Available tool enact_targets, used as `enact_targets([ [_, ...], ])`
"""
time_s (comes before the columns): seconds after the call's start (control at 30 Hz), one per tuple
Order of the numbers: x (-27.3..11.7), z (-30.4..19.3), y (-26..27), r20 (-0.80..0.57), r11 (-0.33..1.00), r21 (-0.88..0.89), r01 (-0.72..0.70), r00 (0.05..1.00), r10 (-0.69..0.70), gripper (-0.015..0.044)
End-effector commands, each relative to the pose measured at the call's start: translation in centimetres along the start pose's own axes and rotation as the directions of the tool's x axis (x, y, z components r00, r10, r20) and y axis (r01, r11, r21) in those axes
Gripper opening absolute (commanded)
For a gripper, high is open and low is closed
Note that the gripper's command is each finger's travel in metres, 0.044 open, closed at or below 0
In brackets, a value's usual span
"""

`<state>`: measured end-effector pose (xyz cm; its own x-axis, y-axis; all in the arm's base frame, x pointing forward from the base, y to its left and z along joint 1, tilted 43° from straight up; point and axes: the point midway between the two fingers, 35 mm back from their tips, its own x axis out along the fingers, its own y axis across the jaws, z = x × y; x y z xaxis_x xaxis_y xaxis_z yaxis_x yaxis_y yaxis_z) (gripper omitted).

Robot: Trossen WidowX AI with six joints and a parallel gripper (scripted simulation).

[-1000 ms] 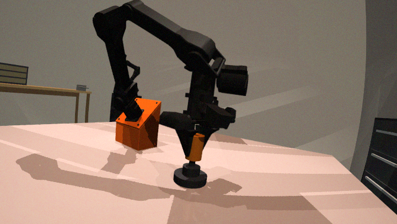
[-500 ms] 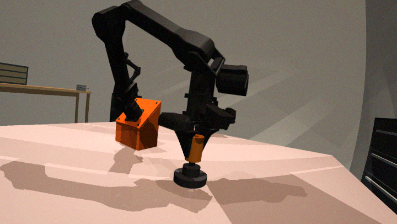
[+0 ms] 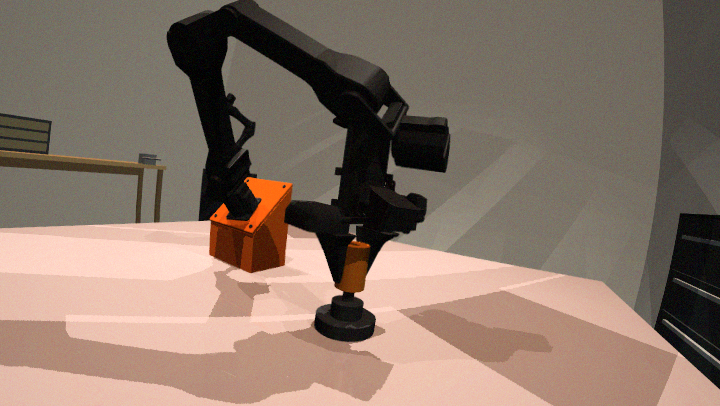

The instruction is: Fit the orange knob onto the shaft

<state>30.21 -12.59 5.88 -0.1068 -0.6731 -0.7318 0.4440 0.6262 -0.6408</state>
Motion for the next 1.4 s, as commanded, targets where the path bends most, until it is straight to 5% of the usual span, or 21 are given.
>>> enact_targets([
  [0.0,-0.2,-0.12,0.27,0.005,0.994,0.109,0.0,1.0,-0.001,0.0],
  [1.2,-0.18,-0.07,0.19,0.005,0.993,0.119,0.0,1.0,-0.001,0.0],
  [1.37,-0.22,-0.1,0.24,0.005,0.97,0.244,0.0,1.0,-0.001,0.0],
])
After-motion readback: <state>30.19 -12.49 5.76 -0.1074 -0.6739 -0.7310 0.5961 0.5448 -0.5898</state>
